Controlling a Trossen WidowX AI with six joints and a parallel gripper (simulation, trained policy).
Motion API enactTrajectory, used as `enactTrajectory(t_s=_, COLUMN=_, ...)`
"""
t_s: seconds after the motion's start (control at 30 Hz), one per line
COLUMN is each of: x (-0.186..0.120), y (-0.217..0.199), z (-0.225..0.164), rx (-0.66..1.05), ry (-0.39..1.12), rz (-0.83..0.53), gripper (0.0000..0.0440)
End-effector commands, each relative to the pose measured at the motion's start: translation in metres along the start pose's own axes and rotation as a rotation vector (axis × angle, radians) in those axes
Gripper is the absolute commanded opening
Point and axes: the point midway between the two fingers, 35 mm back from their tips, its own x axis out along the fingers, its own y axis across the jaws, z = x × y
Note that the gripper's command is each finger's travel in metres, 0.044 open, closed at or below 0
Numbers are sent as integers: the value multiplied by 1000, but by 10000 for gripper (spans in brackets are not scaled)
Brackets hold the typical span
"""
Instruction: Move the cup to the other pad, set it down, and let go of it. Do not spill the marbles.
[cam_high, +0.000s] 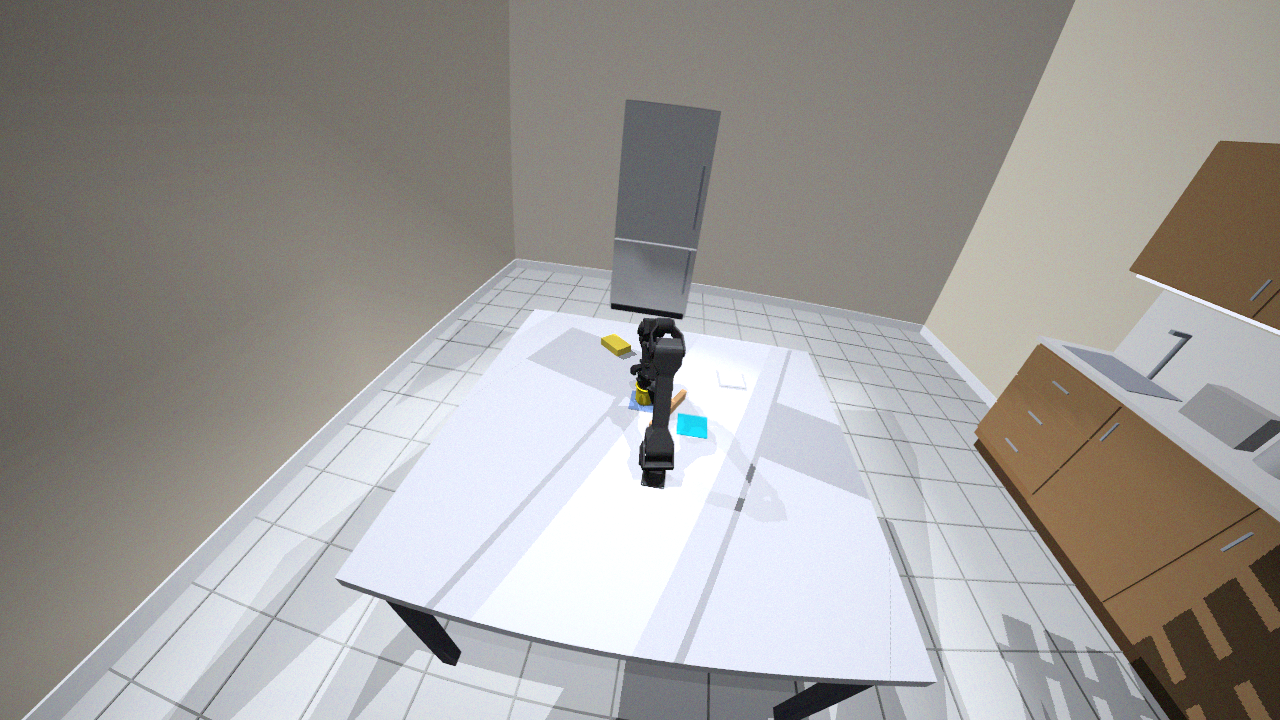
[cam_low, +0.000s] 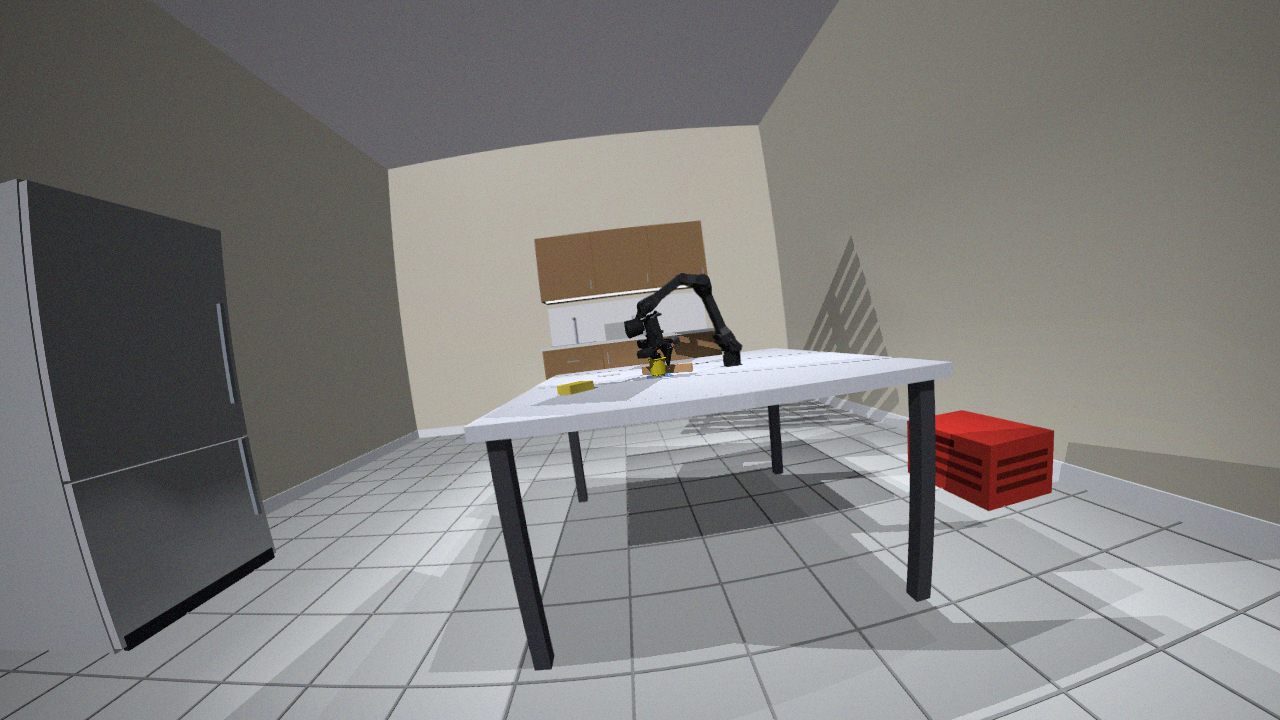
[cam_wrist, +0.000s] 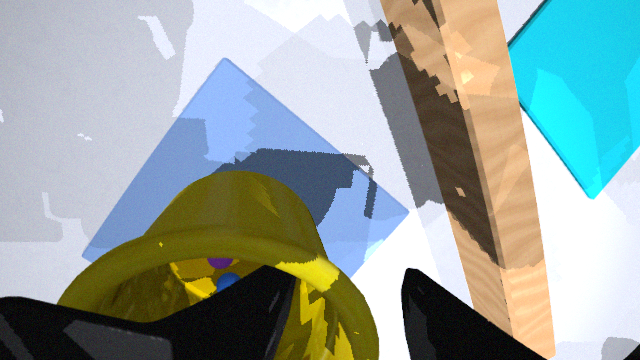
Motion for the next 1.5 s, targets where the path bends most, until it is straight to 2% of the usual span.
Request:
enactTrajectory(t_s=0.0, x=12, y=1, z=-1, rx=-28, ry=3, rz=-13, gripper=137)
enactTrajectory(t_s=0.13, x=14, y=-2, z=1, rx=-54, ry=-5, rz=-13, gripper=44)
enactTrajectory(t_s=0.23, x=11, y=-6, z=2, rx=-64, ry=-13, rz=-11, gripper=11)
enactTrajectory(t_s=1.0, x=-46, y=-49, z=15, rx=69, ry=-12, rz=89, gripper=11)
enactTrajectory(t_s=1.47, x=-58, y=-74, z=43, rx=199, ry=-42, rz=165, gripper=0)
